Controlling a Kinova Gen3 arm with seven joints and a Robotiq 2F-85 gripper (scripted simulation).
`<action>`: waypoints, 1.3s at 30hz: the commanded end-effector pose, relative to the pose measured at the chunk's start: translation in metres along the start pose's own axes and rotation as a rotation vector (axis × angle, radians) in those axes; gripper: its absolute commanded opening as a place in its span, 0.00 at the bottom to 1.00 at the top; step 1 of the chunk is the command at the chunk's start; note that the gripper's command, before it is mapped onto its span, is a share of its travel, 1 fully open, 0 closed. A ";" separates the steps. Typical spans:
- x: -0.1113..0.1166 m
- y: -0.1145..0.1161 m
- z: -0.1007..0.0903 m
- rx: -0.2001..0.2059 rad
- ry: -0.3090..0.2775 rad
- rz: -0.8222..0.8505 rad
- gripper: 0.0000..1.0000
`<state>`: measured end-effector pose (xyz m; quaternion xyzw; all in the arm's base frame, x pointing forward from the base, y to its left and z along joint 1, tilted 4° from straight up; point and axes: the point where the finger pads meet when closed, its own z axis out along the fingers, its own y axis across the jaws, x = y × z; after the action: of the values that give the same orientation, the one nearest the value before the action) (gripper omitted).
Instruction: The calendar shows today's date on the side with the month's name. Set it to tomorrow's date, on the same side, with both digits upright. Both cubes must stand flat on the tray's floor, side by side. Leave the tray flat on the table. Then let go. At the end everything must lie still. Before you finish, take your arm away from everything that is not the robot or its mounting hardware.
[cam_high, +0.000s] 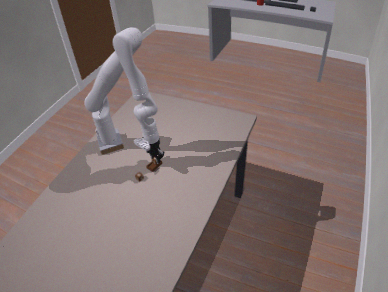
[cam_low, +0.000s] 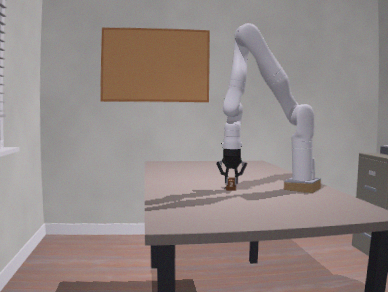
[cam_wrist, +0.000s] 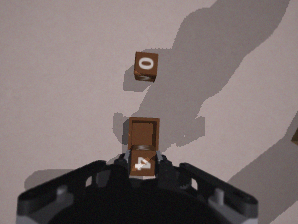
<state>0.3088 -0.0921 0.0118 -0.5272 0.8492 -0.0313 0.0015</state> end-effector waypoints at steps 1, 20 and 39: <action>0.000 0.000 0.000 0.001 0.000 0.000 0.26; 0.000 0.000 0.000 0.001 0.000 0.000 0.26; 0.000 0.000 0.000 0.001 0.000 0.000 0.42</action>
<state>0.3088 -0.0921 0.0118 -0.5272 0.8492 -0.0313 0.0015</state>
